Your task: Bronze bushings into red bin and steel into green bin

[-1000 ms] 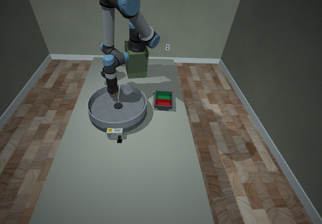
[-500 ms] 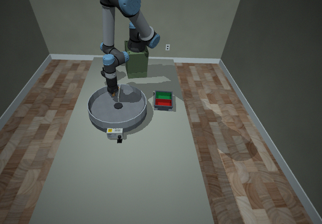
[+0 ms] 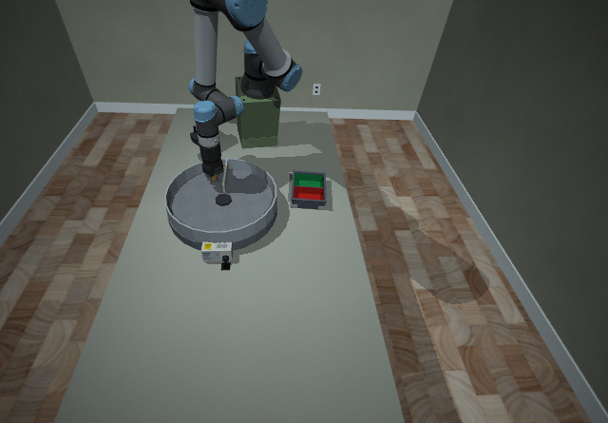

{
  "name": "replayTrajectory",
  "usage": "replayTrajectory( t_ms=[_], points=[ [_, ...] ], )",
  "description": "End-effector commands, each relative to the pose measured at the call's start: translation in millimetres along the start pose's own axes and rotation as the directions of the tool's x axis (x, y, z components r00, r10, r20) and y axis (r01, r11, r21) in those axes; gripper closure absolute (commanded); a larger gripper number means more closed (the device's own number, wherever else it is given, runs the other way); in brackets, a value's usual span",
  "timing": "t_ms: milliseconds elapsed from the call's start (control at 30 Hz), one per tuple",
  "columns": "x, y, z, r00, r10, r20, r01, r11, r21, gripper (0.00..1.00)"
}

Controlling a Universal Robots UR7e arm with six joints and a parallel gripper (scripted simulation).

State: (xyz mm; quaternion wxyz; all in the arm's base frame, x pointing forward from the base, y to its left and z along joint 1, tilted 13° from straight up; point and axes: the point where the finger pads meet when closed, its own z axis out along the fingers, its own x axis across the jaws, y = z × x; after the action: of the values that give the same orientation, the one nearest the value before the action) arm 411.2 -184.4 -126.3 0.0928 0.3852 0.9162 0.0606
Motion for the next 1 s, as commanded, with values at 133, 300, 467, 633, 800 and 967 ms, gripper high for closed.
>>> replayTrajectory(
  t_ms=[133, 300, 467, 633, 800, 967],
  points=[
    [-0.4, 0.1, -2.4, 1.0, 0.0, 0.001, 0.0, 1.0, 0.0, 1.0],
    [-0.4, 0.1, -3.7, 1.0, 0.0, 0.001, 0.0, 1.0, 0.0, 1.0],
    [-0.4, 0.1, -5.6, 1.0, 0.0, 0.001, 0.0, 1.0, 0.0, 1.0],
    [-0.4, 0.1, -6.8, 1.0, 0.0, 0.001, 0.0, 1.0, 0.0, 1.0],
    [-0.4, 0.1, -7.2, 1.0, 0.0, 0.001, 0.0, 1.0, 0.0, 1.0],
    [-0.4, 0.1, -9.1, 1.0, 0.0, 0.001, 0.0, 1.0, 0.0, 1.0]
  ],
)
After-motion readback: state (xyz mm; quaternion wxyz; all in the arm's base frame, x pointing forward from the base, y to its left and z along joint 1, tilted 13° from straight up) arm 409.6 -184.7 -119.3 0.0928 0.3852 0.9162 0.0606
